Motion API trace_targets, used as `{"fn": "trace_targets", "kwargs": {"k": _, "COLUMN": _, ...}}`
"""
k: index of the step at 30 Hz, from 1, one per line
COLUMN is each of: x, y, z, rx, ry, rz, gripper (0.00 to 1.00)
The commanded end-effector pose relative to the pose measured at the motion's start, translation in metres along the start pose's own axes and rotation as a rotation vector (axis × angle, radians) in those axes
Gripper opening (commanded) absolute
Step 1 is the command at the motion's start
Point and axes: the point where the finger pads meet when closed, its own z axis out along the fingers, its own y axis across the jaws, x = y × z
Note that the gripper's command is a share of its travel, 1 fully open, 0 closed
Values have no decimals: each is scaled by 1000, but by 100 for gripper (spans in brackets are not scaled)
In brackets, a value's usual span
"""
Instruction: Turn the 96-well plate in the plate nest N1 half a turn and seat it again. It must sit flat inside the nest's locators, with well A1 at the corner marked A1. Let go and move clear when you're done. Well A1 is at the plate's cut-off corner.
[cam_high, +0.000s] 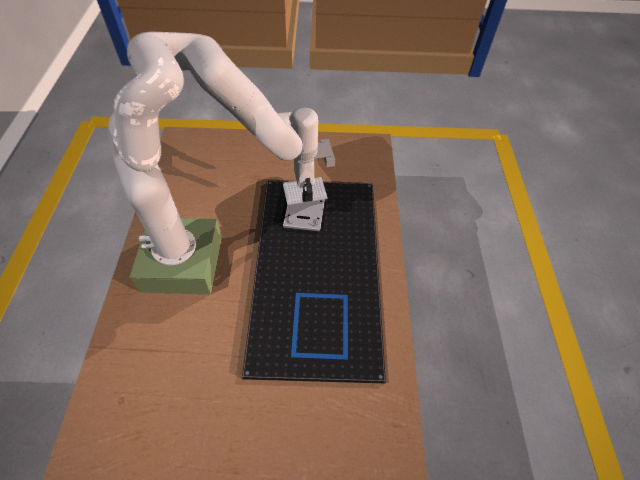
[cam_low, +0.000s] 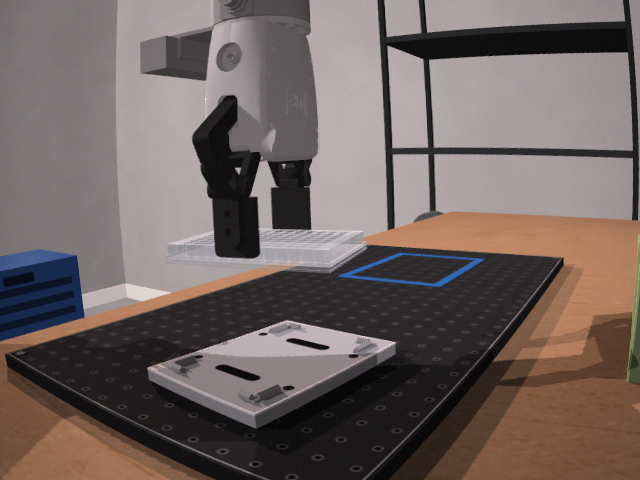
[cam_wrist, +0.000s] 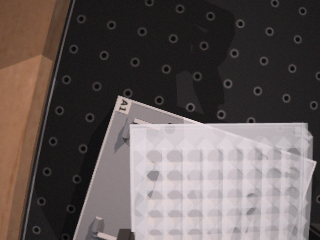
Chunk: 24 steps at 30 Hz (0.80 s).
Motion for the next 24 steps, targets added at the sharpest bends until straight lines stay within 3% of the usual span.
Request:
{"fn": "trace_targets", "kwargs": {"k": 1, "x": 1, "y": -1, "z": -1, "rx": 6, "ry": 2, "rz": -125, "gripper": 0}}
{"fn": "trace_targets", "kwargs": {"k": 24, "x": 1, "y": 0, "z": -1, "rx": 5, "ry": 4, "rz": -758, "gripper": 0}}
